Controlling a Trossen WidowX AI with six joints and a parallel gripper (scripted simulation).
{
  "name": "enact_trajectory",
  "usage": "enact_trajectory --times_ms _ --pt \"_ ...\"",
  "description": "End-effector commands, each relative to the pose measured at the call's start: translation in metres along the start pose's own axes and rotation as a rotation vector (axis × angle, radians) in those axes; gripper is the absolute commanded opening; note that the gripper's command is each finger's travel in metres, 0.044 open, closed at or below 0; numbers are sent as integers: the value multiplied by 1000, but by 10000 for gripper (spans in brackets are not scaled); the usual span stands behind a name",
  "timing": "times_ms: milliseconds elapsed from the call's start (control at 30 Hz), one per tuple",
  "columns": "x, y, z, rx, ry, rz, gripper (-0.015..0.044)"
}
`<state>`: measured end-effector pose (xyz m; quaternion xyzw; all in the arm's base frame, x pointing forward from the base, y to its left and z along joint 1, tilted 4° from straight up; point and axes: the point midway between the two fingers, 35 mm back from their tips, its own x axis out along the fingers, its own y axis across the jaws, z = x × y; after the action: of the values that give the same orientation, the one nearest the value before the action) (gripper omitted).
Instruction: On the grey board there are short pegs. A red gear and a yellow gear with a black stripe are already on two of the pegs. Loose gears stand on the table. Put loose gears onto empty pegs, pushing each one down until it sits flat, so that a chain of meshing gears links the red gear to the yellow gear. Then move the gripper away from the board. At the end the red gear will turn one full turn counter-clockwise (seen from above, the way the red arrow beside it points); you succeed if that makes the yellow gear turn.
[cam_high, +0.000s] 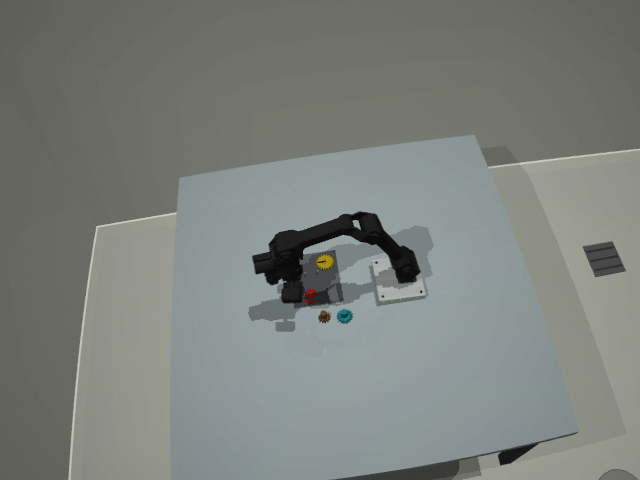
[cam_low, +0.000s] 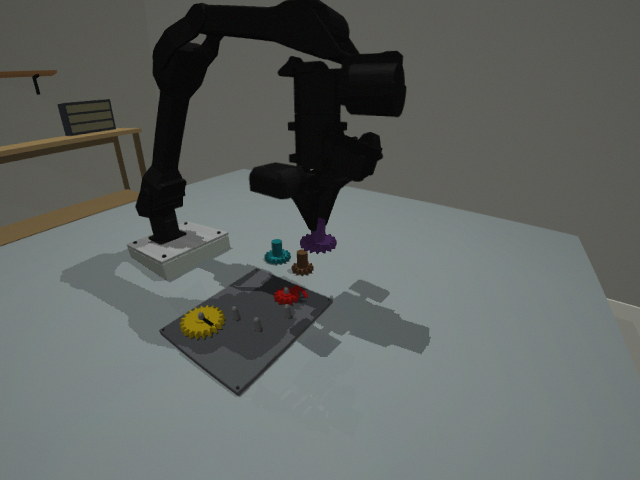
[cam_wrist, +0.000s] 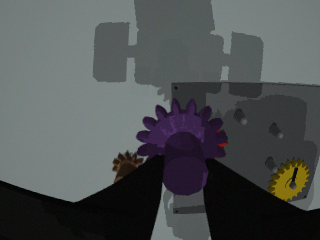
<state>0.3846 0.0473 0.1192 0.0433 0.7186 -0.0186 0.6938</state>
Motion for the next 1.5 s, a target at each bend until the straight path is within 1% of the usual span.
enact_trajectory --times_ms 0,867,1467 --pt "6 -8 0 -3 2 -4 0" --pt "44 -66 -4 -3 4 -9 0" --pt "42 -68 -4 -3 4 -9 0"
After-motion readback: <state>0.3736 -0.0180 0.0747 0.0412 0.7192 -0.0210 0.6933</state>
